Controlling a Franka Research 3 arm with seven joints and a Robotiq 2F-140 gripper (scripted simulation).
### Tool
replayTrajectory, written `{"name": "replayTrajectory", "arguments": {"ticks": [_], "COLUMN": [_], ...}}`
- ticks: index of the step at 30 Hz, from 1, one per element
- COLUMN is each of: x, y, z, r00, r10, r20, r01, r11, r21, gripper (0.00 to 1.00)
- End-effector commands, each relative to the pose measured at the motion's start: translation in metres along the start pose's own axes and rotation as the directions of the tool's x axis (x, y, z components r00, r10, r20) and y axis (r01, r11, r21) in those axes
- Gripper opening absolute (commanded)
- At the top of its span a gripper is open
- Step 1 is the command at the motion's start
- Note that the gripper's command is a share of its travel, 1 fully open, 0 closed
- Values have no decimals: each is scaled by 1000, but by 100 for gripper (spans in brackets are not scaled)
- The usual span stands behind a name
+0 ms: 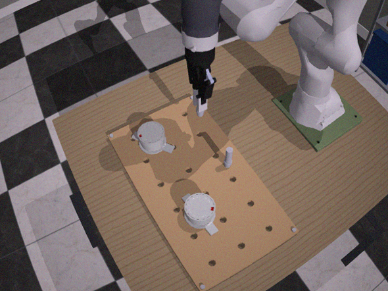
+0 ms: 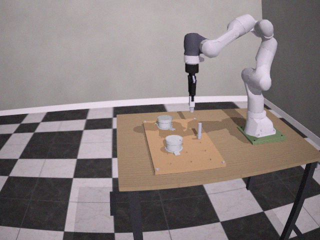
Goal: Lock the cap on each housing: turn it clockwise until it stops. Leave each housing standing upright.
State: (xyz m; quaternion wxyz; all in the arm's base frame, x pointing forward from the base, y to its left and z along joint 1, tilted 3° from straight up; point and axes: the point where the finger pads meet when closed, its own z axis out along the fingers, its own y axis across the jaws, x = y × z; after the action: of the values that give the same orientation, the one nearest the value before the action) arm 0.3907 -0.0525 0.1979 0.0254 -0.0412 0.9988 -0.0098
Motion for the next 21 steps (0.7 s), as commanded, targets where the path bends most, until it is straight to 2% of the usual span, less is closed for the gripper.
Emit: {"name": "replayTrajectory", "arguments": {"ticks": [1,21], "x": [-1,-1], "y": [-1,-1], "z": [1,24], "r00": [999,999], "r10": [-52,-52], "r20": [4,4], "r01": [52,52], "r11": [999,999], "r21": [1,1], "gripper": [10,10]}}
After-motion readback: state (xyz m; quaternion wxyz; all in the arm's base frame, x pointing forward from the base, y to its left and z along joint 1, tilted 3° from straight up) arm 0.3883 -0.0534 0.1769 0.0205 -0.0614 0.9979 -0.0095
